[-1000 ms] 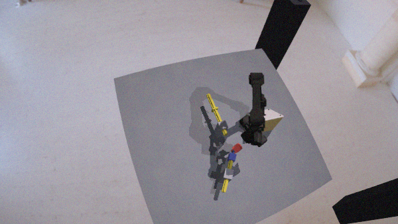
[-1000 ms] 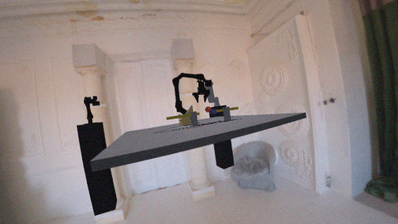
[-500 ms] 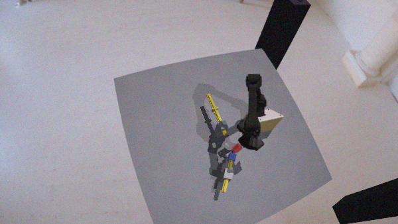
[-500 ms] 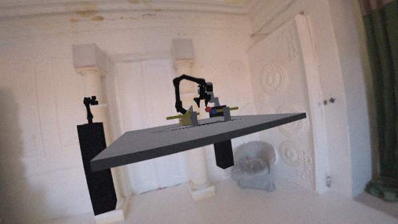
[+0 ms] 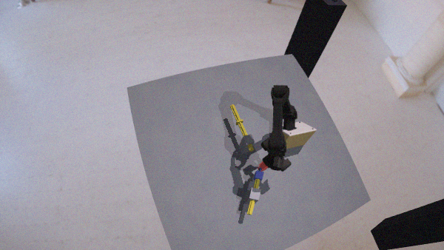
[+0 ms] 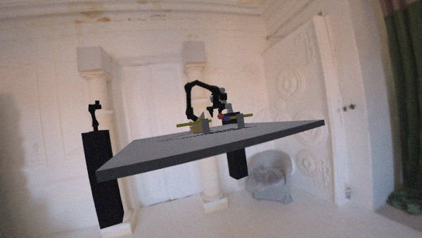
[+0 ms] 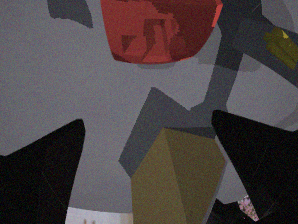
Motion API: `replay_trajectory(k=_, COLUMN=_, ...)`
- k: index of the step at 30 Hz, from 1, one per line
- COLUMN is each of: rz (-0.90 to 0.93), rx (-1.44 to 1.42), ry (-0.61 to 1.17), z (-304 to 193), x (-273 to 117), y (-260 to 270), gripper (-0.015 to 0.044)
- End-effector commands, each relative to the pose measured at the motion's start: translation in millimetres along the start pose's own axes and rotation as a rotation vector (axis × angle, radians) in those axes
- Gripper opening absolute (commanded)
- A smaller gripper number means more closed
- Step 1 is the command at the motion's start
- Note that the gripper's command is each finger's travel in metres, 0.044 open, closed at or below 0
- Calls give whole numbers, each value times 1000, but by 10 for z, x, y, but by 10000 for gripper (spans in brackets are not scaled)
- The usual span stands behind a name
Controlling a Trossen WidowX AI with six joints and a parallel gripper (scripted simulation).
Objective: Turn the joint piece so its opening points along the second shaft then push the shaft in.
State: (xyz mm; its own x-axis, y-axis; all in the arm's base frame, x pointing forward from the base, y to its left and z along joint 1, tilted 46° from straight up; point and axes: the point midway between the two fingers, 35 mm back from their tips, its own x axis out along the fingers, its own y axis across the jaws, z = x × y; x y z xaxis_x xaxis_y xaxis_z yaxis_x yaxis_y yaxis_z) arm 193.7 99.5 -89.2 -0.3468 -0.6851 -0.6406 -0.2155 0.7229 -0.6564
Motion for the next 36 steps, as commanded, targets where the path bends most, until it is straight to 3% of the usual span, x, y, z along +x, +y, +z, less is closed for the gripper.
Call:
replay_trajectory(k=1, rz=-1, rx=-4, ry=-5, z=151, x=-35, y=0, gripper=440)
replay_trajectory(k=14, rz=-2, rx=-1, ry=-6, z=552, x=-107, y=-21, gripper=440)
replay_trajectory(k=36, rz=-4, rx=-1, ry=-6, z=562, x=188, y=-22, gripper=440)
